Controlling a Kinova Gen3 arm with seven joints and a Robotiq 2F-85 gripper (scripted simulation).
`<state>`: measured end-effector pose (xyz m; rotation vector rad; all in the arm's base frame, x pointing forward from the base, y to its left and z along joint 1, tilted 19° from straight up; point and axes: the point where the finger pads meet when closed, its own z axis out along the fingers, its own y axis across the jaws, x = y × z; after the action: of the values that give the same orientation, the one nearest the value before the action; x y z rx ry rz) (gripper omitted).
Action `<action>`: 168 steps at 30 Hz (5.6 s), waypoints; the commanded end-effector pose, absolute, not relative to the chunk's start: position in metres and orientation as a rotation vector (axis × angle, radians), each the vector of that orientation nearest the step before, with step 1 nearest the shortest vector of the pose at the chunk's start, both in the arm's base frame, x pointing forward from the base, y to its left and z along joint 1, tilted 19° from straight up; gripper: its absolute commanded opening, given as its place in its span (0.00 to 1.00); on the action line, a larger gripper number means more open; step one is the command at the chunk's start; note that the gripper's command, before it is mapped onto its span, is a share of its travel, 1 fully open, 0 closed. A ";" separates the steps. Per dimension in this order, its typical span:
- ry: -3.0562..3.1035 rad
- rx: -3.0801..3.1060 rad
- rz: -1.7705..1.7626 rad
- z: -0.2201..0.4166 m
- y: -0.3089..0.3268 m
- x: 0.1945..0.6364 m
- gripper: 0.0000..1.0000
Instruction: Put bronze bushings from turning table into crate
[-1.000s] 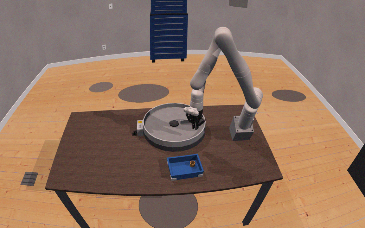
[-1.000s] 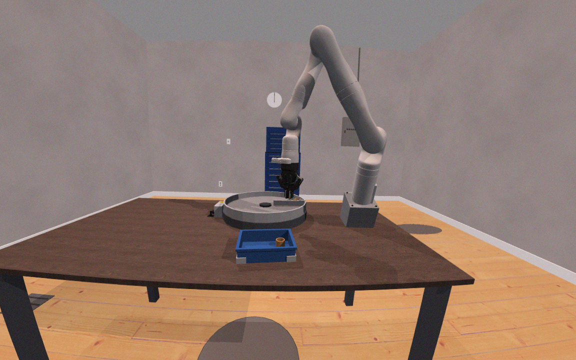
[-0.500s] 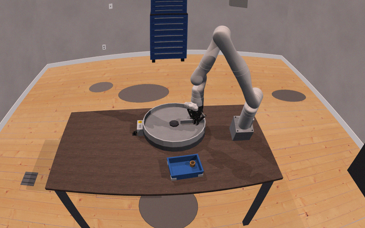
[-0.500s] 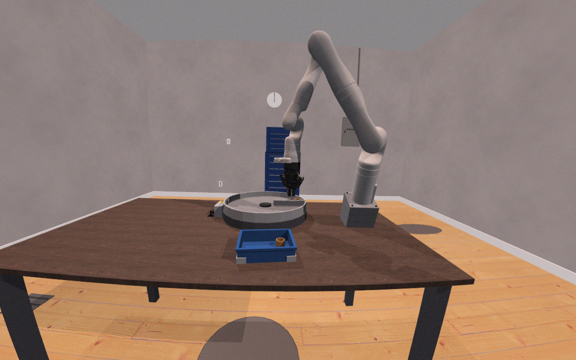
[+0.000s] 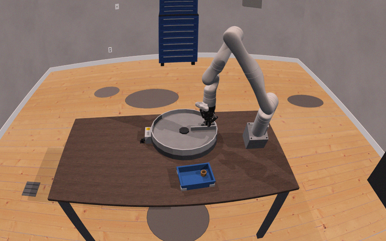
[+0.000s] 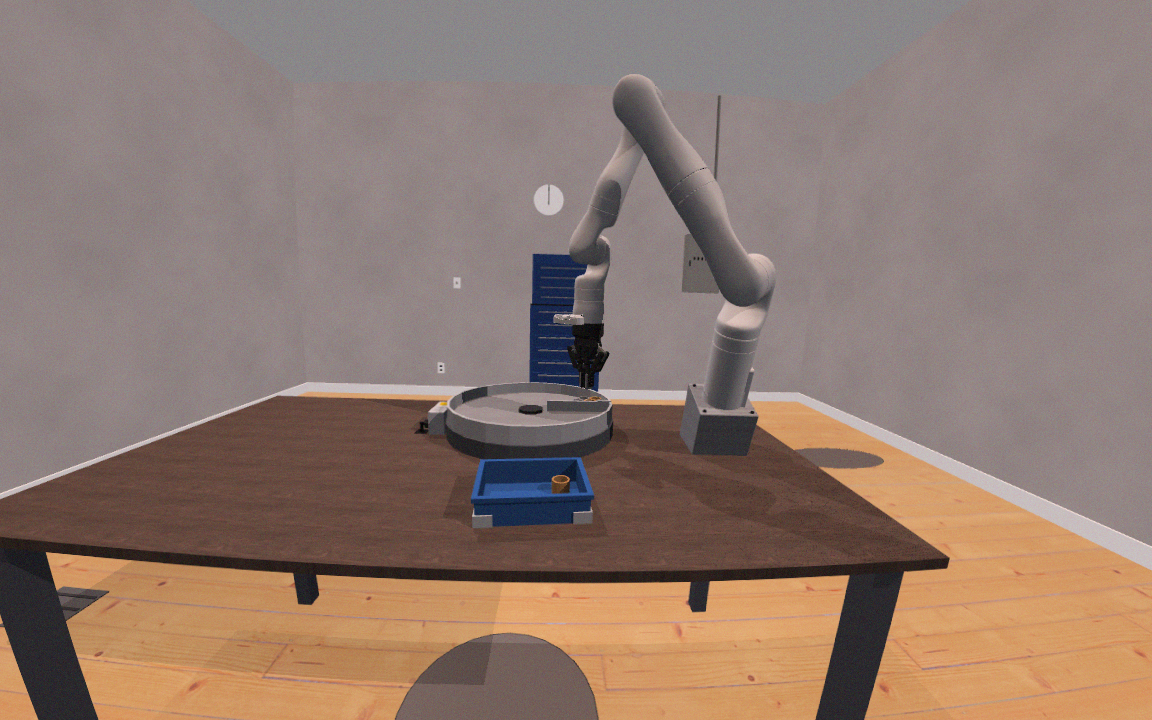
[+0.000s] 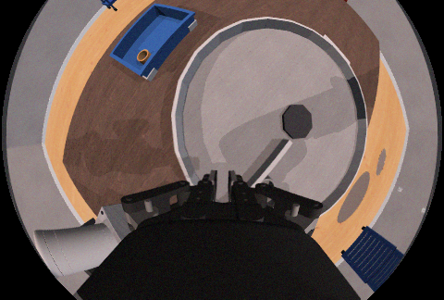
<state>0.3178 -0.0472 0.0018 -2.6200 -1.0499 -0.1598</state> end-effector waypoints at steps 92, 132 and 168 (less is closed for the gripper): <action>-0.688 -2.730 -0.101 -0.086 -0.143 0.301 0.14; -0.688 -2.729 -0.100 -0.098 -0.139 0.300 0.14; -0.687 -2.731 -0.102 -0.098 -0.140 0.301 0.00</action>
<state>0.3004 -0.1390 -0.0983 -2.7300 -0.6874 -0.1004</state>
